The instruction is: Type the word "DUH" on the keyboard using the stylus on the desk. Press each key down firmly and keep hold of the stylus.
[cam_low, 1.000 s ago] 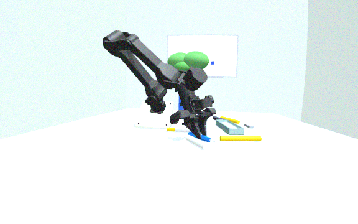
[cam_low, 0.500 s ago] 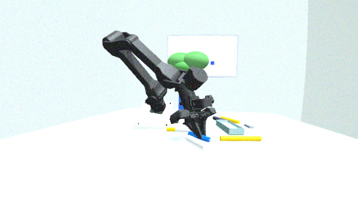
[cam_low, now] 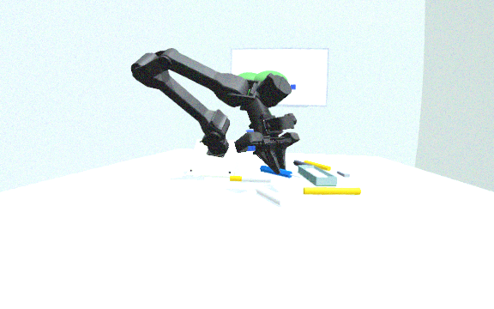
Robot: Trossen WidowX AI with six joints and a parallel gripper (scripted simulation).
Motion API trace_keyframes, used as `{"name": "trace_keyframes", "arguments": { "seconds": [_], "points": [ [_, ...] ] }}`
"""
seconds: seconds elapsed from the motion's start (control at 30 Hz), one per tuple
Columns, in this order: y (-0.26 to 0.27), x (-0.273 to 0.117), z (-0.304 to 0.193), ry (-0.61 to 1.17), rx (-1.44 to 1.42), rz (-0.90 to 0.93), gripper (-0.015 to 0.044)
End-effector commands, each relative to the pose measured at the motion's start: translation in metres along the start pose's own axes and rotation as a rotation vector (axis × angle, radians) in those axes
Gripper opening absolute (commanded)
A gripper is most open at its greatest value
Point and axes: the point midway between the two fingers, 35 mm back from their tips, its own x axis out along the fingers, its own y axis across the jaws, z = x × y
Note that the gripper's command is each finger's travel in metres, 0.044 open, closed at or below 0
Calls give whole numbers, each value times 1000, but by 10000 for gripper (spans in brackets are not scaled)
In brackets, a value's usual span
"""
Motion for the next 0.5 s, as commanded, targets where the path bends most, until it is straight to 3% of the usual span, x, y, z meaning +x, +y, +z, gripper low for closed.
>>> {"name": "trace_keyframes", "arguments": {
  "seconds": [0.0,0.47],
  "points": [
    [-2,-5,3,-4,5,-5,0],
    [31,1,18,148,97,173,0]
  ]
}}
